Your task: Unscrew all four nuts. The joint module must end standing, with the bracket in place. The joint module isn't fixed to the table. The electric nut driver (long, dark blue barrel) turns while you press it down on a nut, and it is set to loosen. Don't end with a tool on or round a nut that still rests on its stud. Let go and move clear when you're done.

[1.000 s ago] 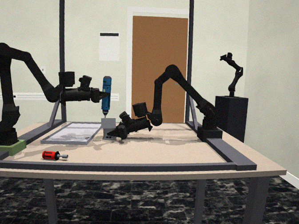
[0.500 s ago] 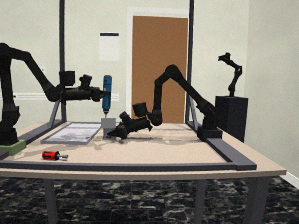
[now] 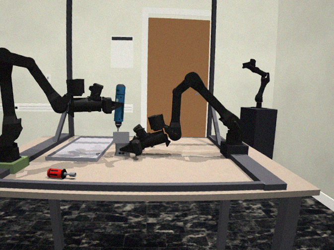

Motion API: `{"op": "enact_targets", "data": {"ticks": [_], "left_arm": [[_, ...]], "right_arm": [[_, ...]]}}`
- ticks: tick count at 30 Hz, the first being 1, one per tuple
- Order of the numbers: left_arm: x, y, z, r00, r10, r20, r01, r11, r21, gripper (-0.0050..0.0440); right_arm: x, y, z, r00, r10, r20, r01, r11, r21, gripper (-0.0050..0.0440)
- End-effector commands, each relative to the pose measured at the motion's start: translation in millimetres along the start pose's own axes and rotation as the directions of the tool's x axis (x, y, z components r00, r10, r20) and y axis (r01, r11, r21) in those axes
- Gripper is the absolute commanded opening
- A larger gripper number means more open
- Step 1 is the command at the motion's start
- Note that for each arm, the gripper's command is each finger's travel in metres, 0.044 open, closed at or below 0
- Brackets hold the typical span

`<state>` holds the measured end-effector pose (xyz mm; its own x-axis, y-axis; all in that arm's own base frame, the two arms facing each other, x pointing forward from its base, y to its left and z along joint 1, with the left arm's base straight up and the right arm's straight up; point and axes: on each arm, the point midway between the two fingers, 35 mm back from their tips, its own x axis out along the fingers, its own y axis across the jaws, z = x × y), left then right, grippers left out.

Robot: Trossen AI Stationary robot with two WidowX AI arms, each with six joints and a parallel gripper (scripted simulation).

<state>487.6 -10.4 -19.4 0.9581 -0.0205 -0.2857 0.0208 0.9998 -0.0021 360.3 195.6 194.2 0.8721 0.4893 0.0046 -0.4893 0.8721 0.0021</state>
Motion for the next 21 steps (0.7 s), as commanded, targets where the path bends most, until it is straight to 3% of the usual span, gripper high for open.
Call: {"op": "enact_targets", "data": {"ticks": [1, 21], "left_arm": [[0.8, 0.2, 15.1, 0.999, 0.0, 0.036, 0.0, 1.0, 0.002, 0.0242], [0.8, 0.2, 15.1, 0.999, 0.0, 0.036, 0.0, 1.0, 0.002, 0.0242]], "right_arm": [[3.2, 3.1, 28.4, 0.997, 0.007, 0.072, -0.007, 1.0, 0.0, 0.0163], [4.7, 1.9, 36.1, 0.997, 0.007, 0.072, -0.007, 1.0, 0.0, 0.0163]]}}
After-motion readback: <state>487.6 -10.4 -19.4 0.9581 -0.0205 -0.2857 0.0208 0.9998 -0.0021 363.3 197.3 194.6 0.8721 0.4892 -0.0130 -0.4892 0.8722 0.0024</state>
